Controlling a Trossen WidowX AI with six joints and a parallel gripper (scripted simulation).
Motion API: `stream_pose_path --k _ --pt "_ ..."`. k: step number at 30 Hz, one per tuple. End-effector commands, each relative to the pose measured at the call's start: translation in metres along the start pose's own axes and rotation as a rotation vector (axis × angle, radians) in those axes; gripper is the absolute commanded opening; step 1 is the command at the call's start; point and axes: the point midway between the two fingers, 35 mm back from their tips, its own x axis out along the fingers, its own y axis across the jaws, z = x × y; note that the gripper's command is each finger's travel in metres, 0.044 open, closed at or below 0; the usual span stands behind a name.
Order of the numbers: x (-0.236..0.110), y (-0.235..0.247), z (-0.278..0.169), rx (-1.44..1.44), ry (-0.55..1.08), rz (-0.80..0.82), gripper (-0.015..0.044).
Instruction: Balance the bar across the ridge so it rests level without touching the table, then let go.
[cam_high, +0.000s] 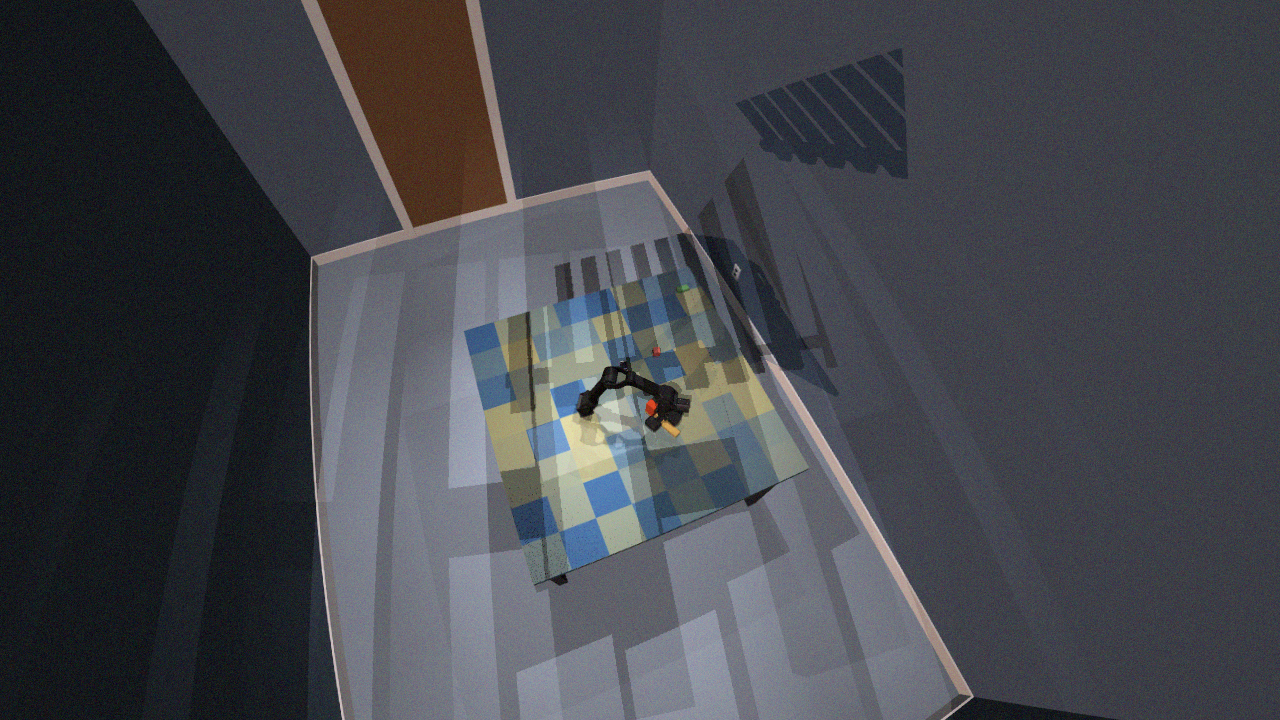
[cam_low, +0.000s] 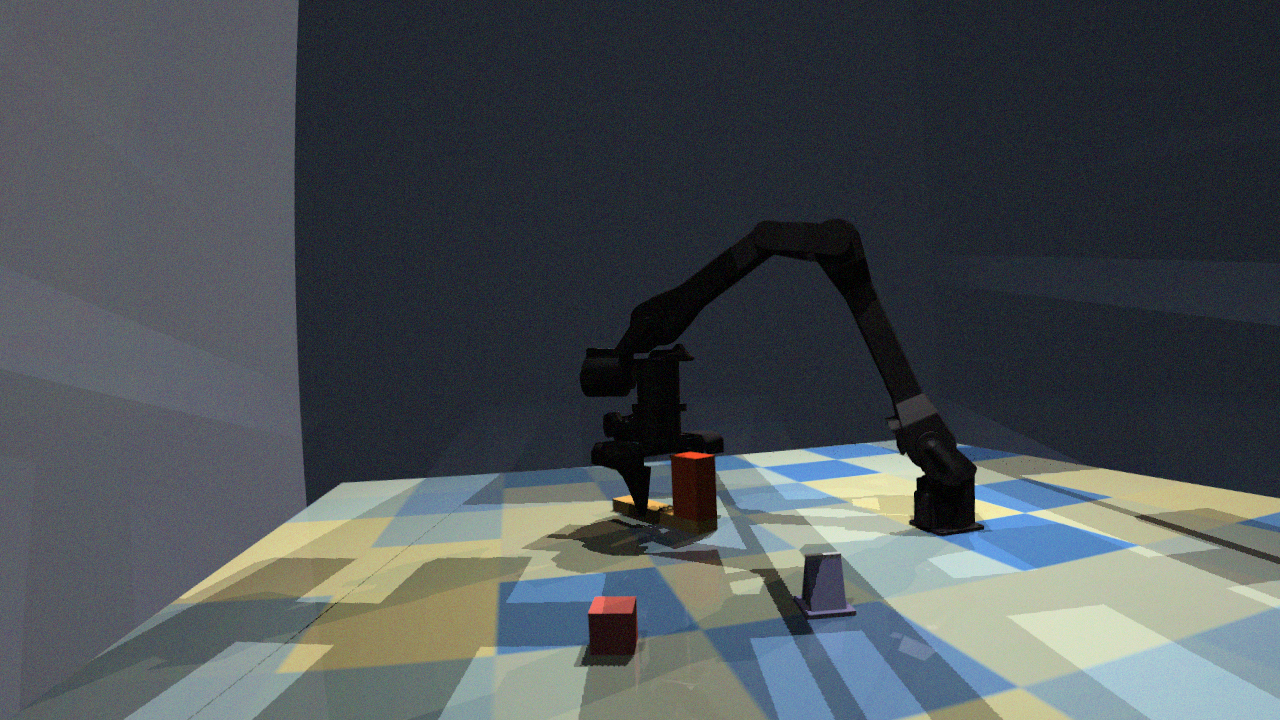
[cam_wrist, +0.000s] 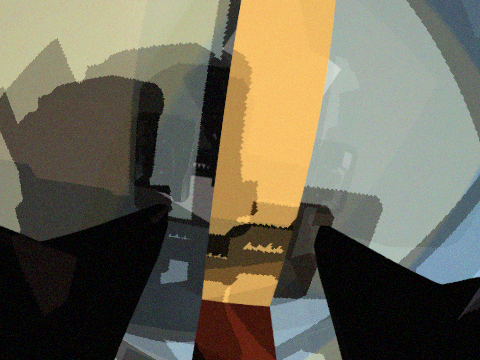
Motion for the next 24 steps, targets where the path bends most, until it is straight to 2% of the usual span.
stream_pose_path --k 1,14,20,24 --pt "0.0064 -0.0024 -0.0021 -0.003 0.008 -0.010 0.0315" --pt "0.0064 -0.0024 -0.0021 -0.003 0.008 -0.010 0.0315" --pt "0.0047 -0.0012 -0.0015 0.000 0.007 -0.005 0.0157" --pt "0.0047 -0.0012 -0.0015 0.000 0.007 -0.005 0.0131"
